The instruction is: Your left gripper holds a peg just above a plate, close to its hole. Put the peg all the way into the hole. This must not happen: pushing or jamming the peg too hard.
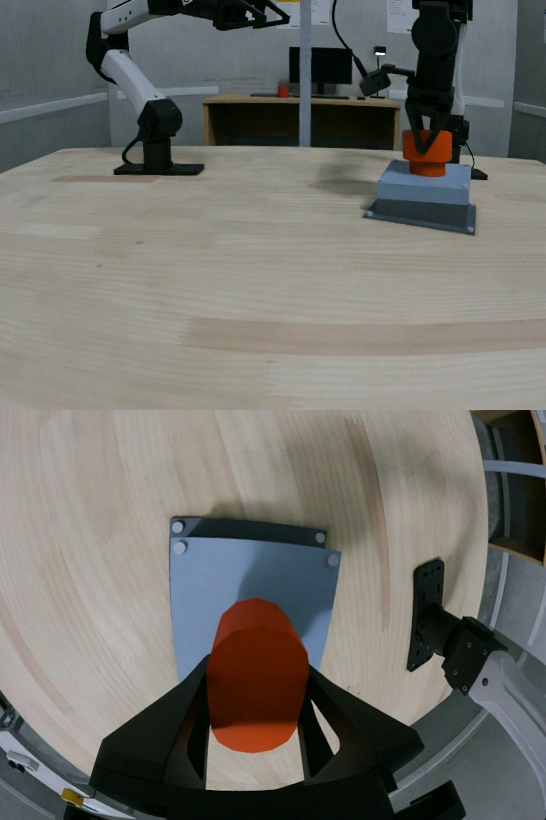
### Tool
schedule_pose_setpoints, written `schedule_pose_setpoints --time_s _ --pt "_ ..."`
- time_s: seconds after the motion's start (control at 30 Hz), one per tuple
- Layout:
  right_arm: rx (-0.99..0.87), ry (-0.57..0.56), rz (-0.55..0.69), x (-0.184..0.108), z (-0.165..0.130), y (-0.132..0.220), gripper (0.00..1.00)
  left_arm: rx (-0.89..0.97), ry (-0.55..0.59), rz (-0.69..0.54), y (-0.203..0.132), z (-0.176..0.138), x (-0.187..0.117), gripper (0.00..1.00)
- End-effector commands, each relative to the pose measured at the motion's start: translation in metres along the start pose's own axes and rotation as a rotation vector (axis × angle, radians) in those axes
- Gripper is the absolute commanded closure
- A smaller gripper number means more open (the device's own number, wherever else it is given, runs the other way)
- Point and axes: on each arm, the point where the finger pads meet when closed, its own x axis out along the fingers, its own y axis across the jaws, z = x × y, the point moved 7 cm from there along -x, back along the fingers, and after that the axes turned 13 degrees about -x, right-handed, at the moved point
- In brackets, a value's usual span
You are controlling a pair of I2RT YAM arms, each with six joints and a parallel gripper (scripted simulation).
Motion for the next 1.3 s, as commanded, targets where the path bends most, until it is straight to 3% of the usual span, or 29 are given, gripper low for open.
schedule_pose_setpoints --time_s 0.0,1.13,1.23,1.27 --pt "0.007 -0.001 -0.002 -0.001 0.000 0.001 0.00 0.004 -0.030 0.048 -0.003 -0.001 -0.011 0.60" --pt "0.007 -0.001 -0.002 -0.001 0.000 0.001 0.00 0.005 -0.008 0.038 -0.001 -0.002 0.005 0.60" --pt "0.007 -0.001 -0.002 -0.001 0.000 0.001 0.00 0.005 -0.011 0.051 0.000 -0.004 -0.001 0.30" --pt "0.007 -0.001 -0.002 -0.001 0.000 0.001 0.00 0.004 -0.004 0.039 0.002 -0.005 -0.002 0.30"
